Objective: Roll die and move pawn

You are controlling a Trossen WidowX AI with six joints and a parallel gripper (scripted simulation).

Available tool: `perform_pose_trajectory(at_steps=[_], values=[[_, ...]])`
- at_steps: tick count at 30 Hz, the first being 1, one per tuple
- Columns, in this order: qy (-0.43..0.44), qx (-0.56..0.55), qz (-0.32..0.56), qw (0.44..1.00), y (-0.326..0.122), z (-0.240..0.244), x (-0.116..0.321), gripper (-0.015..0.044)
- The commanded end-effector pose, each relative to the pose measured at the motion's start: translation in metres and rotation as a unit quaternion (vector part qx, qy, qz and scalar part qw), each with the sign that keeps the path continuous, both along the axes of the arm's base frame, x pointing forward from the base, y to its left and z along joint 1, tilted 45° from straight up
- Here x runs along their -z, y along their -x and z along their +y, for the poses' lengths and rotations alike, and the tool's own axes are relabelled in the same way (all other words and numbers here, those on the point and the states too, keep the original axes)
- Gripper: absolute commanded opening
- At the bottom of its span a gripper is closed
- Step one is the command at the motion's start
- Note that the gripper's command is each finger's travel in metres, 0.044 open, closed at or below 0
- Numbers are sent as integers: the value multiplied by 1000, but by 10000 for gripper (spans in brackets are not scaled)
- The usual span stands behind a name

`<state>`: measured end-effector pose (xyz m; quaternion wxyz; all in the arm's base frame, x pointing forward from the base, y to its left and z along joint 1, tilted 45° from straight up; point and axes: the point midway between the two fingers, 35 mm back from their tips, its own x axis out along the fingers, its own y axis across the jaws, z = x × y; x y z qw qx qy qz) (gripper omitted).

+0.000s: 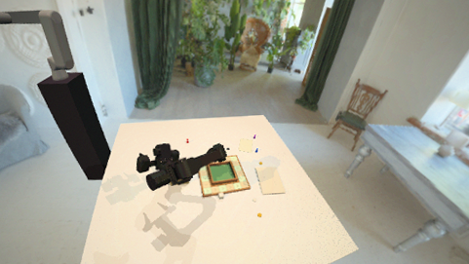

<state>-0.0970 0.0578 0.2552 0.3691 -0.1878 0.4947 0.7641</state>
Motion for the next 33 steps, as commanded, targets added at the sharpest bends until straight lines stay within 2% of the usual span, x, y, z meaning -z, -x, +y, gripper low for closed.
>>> perform_pose_trajectory(at_steps=[1, 5, 11, 16, 24, 33], values=[[-1, -3, -1, 1000, 1, -1, 0, 374], [-24, -73, -20, 997, 13, -15, 1, 275], [-98, -272, -60, 956, 37, -66, 7, 275], [-171, -432, -72, 883, 42, -116, 13, 275], [-294, -642, -57, 706, 17, -192, 27, 275], [-421, -792, 9, 441, -53, -256, 47, 275]])
